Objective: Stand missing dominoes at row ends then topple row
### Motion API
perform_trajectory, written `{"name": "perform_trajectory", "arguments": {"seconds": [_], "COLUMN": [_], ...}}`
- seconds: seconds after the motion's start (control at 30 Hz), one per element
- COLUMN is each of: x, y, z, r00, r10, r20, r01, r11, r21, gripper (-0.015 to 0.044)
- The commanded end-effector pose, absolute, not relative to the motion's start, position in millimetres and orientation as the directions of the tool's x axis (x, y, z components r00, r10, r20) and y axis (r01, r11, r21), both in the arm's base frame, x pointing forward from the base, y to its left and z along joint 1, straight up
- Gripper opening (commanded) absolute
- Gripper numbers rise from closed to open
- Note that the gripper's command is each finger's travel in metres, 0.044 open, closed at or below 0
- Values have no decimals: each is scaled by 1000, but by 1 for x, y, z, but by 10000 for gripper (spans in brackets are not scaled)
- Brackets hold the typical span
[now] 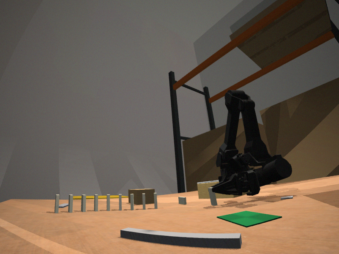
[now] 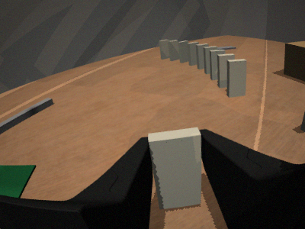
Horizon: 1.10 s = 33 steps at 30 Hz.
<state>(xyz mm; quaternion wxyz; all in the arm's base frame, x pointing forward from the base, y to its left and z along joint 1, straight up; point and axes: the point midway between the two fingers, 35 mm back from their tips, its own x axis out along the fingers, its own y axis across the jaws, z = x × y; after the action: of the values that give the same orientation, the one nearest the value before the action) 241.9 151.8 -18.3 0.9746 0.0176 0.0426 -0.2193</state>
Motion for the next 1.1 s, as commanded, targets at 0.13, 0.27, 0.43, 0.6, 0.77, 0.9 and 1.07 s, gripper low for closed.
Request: {"name": "perform_trajectory", "arguments": {"seconds": [0.13, 0.27, 0.43, 0.6, 0.77, 0.9, 1.07], "x": [242, 242, 242, 242, 242, 261, 279], "y": [151, 151, 152, 152, 152, 152, 148], "z": [-19, -19, -17, 25, 31, 18, 12], "r00": [900, 900, 900, 900, 900, 826, 538], "r10": [-426, -426, -426, -426, -426, -455, -403], "r20": [-92, -92, -92, -91, -91, -332, -740], "r01": [429, 429, 429, 429, 429, 461, 457], "r11": [903, 903, 903, 903, 903, 885, 878], "r21": [9, 9, 9, 15, 16, -64, -146], "gripper": [291, 396, 440, 440, 440, 440, 440]}}
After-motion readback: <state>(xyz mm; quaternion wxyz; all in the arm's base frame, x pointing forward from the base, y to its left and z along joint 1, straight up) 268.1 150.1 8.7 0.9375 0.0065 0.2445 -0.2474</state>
